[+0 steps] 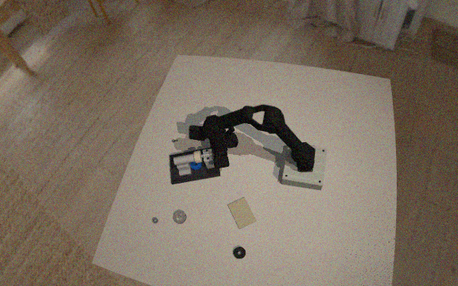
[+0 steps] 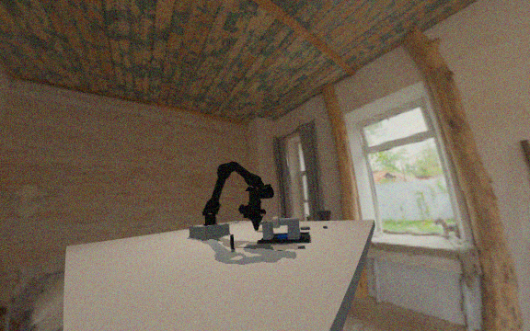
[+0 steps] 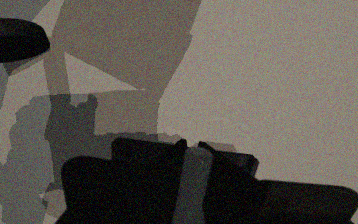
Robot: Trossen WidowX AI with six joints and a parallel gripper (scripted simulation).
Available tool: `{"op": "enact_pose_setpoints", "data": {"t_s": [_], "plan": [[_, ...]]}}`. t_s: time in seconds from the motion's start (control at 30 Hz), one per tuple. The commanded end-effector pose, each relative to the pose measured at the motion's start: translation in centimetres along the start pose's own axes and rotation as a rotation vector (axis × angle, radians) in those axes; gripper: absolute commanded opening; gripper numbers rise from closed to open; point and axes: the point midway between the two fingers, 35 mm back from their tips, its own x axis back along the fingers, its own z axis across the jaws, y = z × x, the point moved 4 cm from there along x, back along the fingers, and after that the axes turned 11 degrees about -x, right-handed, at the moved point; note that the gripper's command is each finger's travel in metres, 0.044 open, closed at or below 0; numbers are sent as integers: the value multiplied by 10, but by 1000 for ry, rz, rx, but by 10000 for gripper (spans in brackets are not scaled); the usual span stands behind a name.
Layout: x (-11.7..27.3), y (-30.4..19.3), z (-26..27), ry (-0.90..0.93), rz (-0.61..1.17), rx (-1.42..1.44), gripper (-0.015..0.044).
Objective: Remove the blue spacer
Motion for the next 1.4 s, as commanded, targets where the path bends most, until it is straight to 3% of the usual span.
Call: {"op": "enact_pose_setpoints", "data": {"t_s": [0.0,1.37], "plan": [[1,-2,0,-3,9,0,0],[2,-6,-1,-3,10,0,0]]}}
